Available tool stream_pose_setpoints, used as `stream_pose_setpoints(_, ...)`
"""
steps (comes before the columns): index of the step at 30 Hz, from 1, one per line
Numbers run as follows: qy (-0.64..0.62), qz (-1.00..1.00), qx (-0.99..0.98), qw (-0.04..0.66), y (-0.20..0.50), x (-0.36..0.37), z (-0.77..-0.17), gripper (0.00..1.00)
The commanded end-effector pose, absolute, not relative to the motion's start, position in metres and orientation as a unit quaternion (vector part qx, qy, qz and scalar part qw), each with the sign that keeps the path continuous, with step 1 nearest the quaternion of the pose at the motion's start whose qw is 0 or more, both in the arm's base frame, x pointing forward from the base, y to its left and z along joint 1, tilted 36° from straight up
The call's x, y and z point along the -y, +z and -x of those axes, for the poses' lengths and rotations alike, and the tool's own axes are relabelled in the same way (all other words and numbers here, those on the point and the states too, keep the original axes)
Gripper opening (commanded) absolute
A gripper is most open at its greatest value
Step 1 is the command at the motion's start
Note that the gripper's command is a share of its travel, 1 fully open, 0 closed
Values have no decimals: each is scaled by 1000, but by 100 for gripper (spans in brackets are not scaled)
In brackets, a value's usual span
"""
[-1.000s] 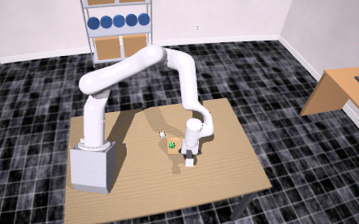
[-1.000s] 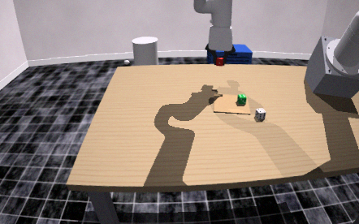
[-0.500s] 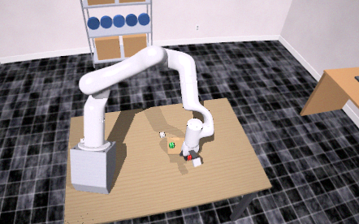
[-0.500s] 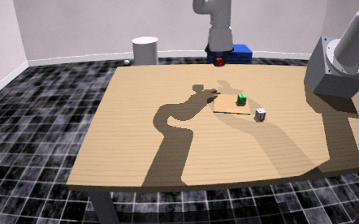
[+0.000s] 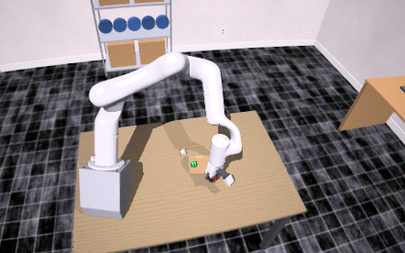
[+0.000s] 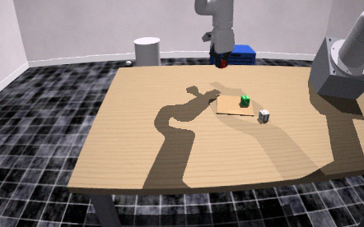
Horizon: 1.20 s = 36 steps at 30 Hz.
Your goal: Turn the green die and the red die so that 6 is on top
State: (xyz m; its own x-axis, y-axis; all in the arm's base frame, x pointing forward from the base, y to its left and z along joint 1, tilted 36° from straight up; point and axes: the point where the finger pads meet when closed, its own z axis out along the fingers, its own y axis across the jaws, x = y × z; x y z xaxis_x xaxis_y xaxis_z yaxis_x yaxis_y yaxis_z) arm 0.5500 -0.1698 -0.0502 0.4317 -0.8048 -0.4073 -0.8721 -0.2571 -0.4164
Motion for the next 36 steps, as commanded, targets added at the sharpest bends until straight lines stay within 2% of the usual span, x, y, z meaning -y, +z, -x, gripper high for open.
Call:
stream_pose_setpoints(1, 21, 831, -462, 308, -50, 170, -552, 27)
stream_pose_setpoints(24, -69, 929, -202, 301, -53, 168, -557, 27)
stream_pose_setpoints(36, -80, 931, -190, 300, -53, 168, -557, 27)
